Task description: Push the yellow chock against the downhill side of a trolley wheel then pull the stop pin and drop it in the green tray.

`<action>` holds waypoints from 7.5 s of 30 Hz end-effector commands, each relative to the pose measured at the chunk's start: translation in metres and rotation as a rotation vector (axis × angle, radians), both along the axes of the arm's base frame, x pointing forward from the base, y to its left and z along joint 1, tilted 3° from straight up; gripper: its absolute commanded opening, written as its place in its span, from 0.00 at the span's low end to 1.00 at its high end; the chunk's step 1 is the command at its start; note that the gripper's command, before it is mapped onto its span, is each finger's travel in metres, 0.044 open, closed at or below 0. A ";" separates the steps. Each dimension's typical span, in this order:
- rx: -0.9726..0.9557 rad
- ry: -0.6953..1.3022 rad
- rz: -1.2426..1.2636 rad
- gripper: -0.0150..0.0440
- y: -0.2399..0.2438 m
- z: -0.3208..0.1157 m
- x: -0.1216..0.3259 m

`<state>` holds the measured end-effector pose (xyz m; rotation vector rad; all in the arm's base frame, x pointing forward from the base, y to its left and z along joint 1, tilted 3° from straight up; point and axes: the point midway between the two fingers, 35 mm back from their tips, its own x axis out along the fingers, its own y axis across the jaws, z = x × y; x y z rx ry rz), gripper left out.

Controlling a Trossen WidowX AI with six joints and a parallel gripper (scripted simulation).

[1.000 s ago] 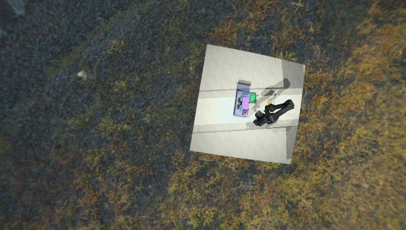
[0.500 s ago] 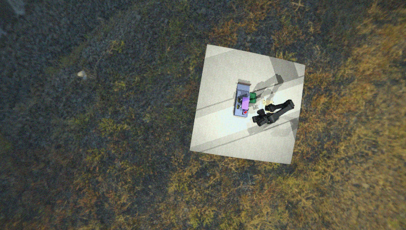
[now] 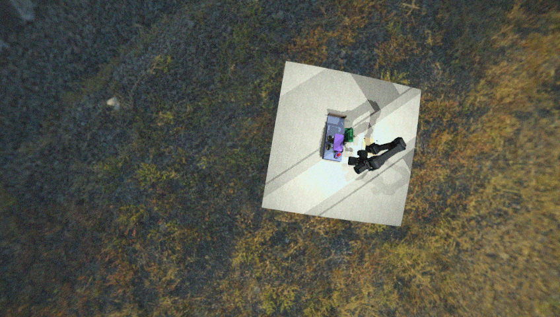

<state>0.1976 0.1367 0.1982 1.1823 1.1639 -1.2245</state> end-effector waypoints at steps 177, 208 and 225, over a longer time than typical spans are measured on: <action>0.100 -0.015 -1.628 0.25 -0.269 -0.072 0.080; 0.102 -0.014 -1.628 0.25 -0.240 -0.068 0.085; 0.097 -0.020 -1.626 0.57 -0.244 -0.068 0.085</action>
